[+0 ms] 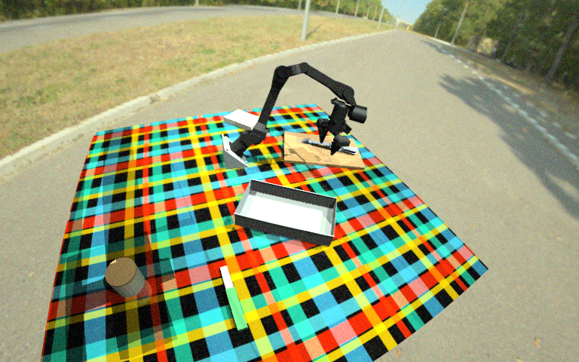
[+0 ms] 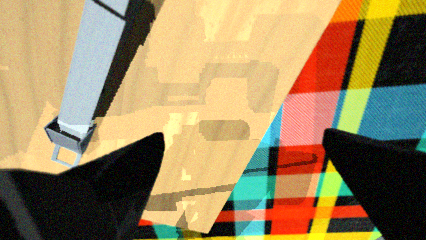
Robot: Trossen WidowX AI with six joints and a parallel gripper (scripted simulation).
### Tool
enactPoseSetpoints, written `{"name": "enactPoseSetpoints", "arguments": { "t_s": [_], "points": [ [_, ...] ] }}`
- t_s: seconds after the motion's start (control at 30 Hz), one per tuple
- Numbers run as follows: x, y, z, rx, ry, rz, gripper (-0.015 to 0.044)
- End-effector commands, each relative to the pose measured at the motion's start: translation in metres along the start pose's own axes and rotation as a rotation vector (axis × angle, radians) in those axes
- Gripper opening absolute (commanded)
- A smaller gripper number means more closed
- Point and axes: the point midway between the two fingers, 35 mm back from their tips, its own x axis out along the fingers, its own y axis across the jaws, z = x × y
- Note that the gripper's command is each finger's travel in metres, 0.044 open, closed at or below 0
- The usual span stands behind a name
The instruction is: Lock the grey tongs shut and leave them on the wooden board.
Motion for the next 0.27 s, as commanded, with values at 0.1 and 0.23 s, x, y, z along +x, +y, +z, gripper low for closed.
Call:
{"name": "enactPoseSetpoints", "arguments": {
  "t_s": [0.1, 0.23],
  "points": [
    [-0.026, -0.032, -0.012, 1.282, -0.016, 0.024, 0.0440],
    [-0.031, -0.038, -0.015, 1.584, -0.020, 0.034, 0.0440]
  ]
}}
